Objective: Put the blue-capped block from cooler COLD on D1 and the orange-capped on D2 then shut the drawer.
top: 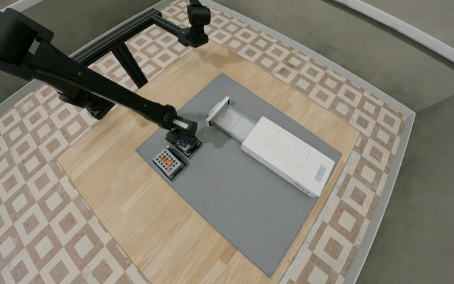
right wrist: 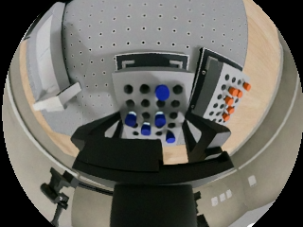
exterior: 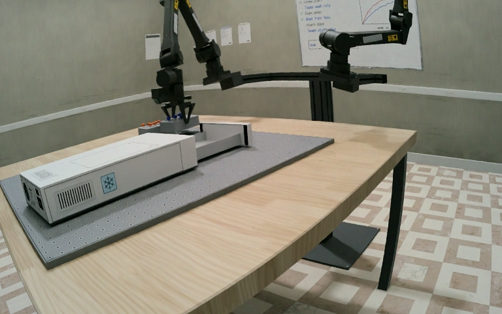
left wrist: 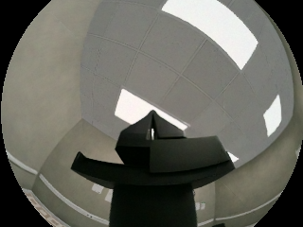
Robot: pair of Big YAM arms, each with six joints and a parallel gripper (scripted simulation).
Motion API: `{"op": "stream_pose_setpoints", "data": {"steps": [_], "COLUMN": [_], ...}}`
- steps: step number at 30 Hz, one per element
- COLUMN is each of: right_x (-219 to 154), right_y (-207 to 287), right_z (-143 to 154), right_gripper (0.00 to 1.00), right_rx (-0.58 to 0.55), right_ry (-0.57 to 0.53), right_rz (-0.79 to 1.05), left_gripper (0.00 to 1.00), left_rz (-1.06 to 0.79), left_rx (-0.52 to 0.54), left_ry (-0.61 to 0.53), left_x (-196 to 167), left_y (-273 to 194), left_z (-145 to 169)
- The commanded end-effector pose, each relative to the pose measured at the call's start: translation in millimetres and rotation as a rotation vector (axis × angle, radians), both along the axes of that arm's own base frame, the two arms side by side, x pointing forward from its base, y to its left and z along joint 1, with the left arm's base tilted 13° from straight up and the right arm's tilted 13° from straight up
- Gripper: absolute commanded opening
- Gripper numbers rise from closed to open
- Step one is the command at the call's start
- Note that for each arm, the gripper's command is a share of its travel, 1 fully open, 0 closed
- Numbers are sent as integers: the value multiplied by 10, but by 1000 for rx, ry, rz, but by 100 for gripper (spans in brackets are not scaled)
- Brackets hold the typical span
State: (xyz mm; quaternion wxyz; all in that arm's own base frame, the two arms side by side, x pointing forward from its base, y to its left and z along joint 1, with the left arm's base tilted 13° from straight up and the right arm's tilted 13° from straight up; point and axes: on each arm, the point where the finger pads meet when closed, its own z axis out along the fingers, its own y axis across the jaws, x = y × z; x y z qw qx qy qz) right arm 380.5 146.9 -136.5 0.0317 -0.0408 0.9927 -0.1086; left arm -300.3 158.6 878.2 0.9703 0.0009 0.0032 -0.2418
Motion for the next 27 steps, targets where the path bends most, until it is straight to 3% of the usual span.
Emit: {"op": "stream_pose_setpoints", "data": {"steps": [1, 27], "right_x": [368, 417], "right_y": [188, 205], "right_z": [179, 244], "right_gripper": [0, 0], "right_rx": [35, 38], "right_ry": [-71, -78], "right_rz": [17, 12], "left_gripper": [0, 0], "left_rz": [-2, -2], "left_rx": [18, 18], "left_ry": [30, 30], "left_x": [213, 213], "left_y": [-101, -101], "left_z": [77, 77]}}
